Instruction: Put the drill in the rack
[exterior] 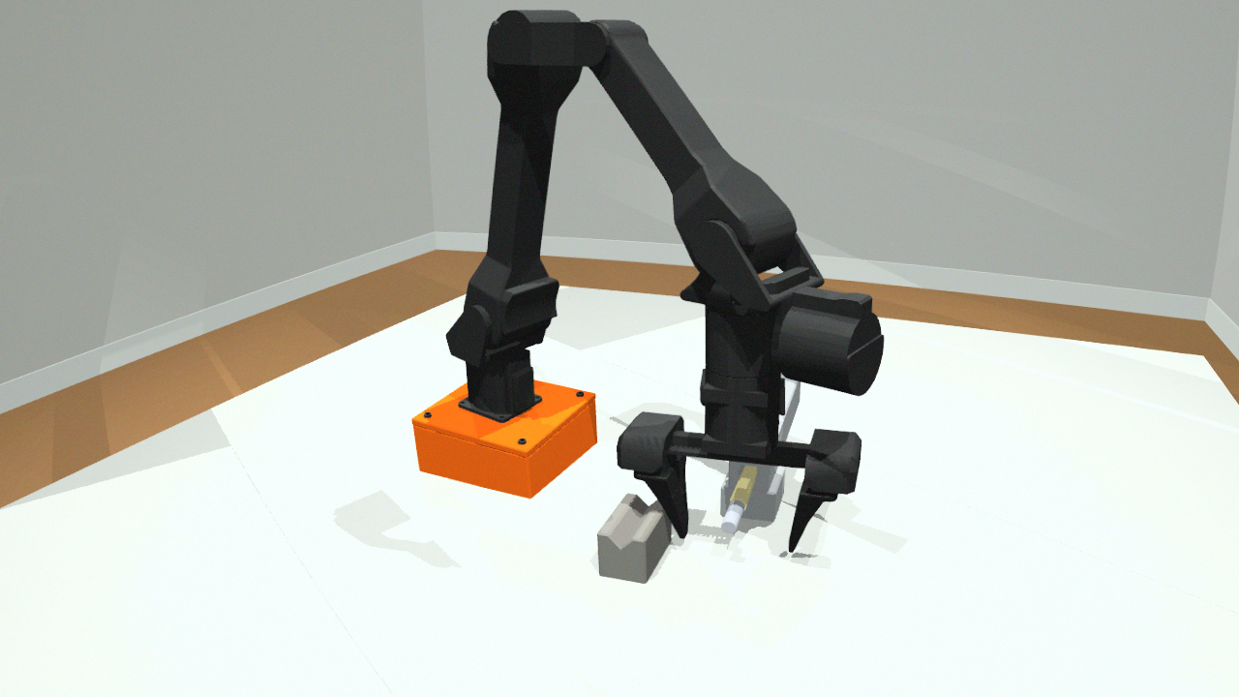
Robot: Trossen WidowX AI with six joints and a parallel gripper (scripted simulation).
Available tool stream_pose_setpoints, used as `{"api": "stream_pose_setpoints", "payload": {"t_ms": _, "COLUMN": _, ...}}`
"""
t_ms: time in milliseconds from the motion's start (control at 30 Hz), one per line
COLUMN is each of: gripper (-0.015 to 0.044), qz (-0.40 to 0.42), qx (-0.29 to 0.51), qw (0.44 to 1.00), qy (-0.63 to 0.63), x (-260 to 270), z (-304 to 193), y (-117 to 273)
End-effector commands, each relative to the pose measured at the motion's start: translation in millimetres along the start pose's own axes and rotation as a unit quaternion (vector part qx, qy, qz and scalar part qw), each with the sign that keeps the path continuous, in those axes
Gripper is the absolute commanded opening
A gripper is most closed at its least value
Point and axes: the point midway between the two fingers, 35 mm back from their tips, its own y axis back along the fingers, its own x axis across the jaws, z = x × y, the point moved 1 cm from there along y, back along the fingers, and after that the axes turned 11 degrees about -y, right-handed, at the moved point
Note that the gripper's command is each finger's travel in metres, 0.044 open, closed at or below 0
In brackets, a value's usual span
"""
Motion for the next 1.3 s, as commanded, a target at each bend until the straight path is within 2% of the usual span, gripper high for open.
{"api": "stream_pose_setpoints", "payload": {"t_ms": 0, "gripper": 0.0440, "qz": 0.001, "qx": -0.001, "qw": 1.000, "qy": -0.003, "x": 2.0, "z": 2.1, "y": -1.4}}
{"api": "stream_pose_setpoints", "payload": {"t_ms": 200, "gripper": 0.0440, "qz": 0.001, "qx": -0.001, "qw": 1.000, "qy": -0.003, "x": 3.0, "z": 3.5, "y": -2.2}}
{"api": "stream_pose_setpoints", "payload": {"t_ms": 733, "gripper": 0.0020, "qz": 0.000, "qx": 0.000, "qw": 1.000, "qy": 0.000, "x": 0.8, "z": 2.1, "y": -0.8}}
{"api": "stream_pose_setpoints", "payload": {"t_ms": 833, "gripper": 0.0000, "qz": 0.000, "qx": 0.000, "qw": 1.000, "qy": 0.000, "x": 0.8, "z": 2.1, "y": -0.8}}
{"api": "stream_pose_setpoints", "payload": {"t_ms": 1267, "gripper": 0.0000, "qz": 0.001, "qx": -0.001, "qw": 1.000, "qy": -0.003, "x": 3.2, "z": 1.3, "y": 1.6}}
